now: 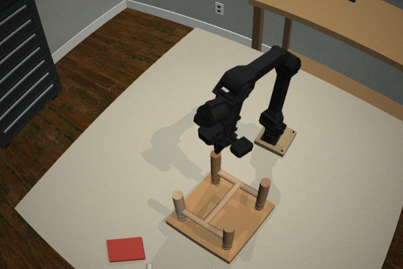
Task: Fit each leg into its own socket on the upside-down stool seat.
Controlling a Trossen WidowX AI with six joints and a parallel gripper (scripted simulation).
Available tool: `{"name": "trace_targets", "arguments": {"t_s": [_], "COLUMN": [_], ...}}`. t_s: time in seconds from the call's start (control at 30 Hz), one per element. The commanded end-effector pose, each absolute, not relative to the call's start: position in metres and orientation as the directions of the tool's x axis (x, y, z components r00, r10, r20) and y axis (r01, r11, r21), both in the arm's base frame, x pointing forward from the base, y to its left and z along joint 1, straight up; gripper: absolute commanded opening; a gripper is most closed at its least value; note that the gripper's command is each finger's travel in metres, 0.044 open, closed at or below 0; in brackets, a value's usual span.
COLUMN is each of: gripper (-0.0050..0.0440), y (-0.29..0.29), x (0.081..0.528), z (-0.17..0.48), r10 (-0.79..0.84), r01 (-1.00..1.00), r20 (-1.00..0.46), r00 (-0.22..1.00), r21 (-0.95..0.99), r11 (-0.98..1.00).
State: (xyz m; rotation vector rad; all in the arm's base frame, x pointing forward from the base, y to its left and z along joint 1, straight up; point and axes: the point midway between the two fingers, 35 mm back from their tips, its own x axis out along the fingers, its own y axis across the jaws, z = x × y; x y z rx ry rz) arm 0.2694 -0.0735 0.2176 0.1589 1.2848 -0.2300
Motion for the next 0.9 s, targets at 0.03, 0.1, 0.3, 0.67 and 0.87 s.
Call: {"name": "trace_targets", "arguments": {"t_s": [0.03, 0.1, 0.3, 0.67, 0.87], "gripper": [0.0000, 0.0000, 0.0000, 0.0000, 0.0000], "y": [-0.074, -0.075, -0.075, -0.055, -0.005], "x": [0.272, 0.272, 0.272, 0.278, 0.291], "z": [0.228, 0.231, 0.238, 0.244, 0.249], "r10": [-0.083, -0.085, -0.088, -0.064, -0.010], "r01": [0.259, 0.260, 0.260, 0.189, 0.013], "r20": [-0.958, -0.957, -0.955, -0.956, -0.960], "r00": [0.275, 0.278, 0.284, 0.285, 0.281], "r21": [-0.009, -0.010, -0.012, -0.010, -0.007], "r11": [0.966, 0.966, 0.965, 0.982, 1.000]}}
